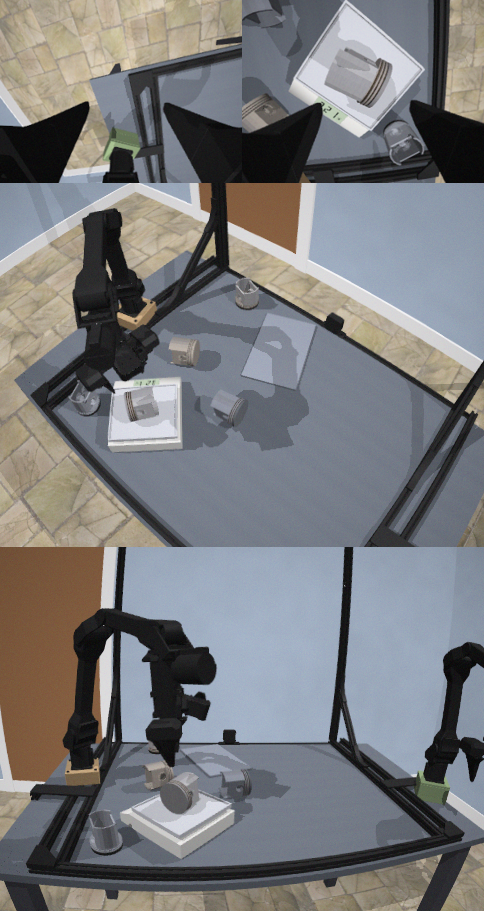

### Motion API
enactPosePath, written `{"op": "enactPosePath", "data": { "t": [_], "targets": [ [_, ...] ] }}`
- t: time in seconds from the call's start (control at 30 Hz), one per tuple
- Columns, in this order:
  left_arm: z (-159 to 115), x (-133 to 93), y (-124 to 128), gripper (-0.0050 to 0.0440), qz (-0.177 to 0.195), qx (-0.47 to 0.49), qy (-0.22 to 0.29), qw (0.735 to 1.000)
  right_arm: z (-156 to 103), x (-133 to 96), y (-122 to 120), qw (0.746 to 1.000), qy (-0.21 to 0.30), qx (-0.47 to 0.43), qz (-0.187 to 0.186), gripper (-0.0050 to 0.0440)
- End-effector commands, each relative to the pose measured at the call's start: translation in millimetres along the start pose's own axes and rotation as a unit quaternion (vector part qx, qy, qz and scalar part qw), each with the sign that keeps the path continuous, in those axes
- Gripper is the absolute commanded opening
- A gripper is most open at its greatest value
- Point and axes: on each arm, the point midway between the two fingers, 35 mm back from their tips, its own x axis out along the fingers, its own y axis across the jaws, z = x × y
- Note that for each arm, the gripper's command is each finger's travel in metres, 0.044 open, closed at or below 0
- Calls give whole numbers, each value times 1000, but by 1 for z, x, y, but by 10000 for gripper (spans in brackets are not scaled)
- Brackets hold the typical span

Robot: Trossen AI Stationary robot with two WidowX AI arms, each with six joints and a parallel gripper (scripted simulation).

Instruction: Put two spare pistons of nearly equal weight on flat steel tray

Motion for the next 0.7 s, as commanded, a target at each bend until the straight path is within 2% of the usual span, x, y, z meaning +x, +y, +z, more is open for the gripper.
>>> {"op": "enactPosePath", "data": {
  "t": [0.0,0.43,0.5,0.67],
  "targets": [
    [0,0,0,440,-1,2,1,1000,1,3,0,999,10,38,0,378],
    [0,0,0,440,-1,2,1,1000,1,3,0,977,38,208,-6,378],
    [0,0,0,440,-1,2,1,1000,1,3,0,977,38,208,-6,378],
    [0,0,0,440,-1,2,1,1000,1,3,0,961,49,271,-8,378]
  ]
}}
